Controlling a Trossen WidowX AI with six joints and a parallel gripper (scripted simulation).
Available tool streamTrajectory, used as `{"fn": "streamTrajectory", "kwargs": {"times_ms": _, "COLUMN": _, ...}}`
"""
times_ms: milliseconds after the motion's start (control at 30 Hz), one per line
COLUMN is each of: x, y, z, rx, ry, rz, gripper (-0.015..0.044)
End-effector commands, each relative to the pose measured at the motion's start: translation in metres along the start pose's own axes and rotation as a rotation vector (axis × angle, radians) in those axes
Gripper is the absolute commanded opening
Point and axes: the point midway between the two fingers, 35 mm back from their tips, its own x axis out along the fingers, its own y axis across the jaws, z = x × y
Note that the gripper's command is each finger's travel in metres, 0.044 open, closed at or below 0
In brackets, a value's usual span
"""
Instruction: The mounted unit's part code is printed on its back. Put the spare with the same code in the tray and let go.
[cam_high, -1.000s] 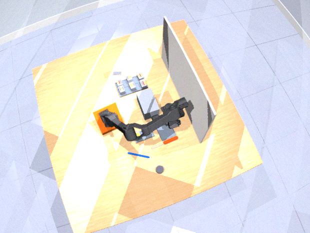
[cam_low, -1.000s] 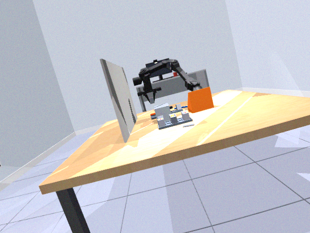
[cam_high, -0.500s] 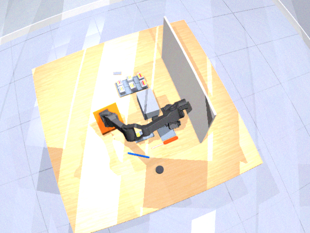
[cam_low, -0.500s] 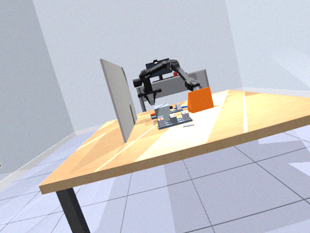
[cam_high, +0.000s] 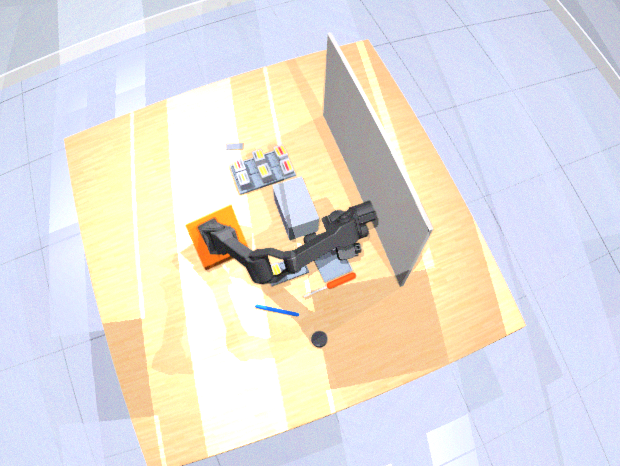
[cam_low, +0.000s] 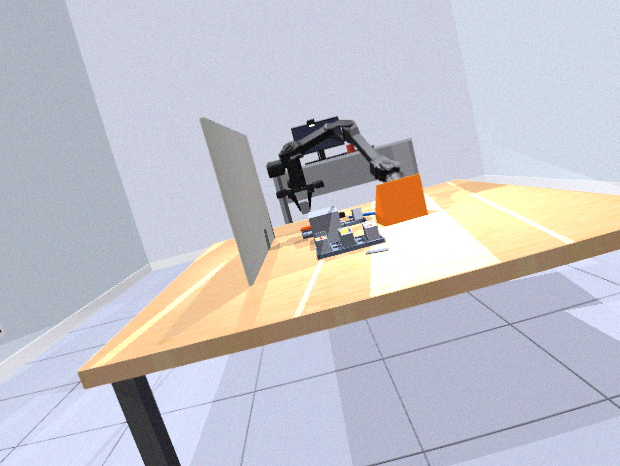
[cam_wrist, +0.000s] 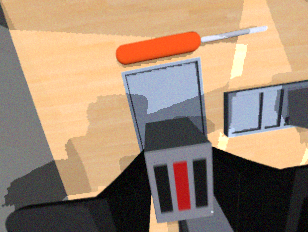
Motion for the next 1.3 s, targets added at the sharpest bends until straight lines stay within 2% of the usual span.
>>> {"fn": "streamTrajectory", "kwargs": {"times_ms": 0, "x": 0.004, "y": -0.001, "z": -0.002, "rx": -0.008, "ry": 0.004, "rz": -0.002, "gripper": 0.0000}}
{"fn": "streamTrajectory", "kwargs": {"times_ms": 1267, "x": 0.036, "y": -0.003, "z": 0.000, "rx": -0.008, "ry": 0.000, "rz": -0.001, "gripper": 0.0000}}
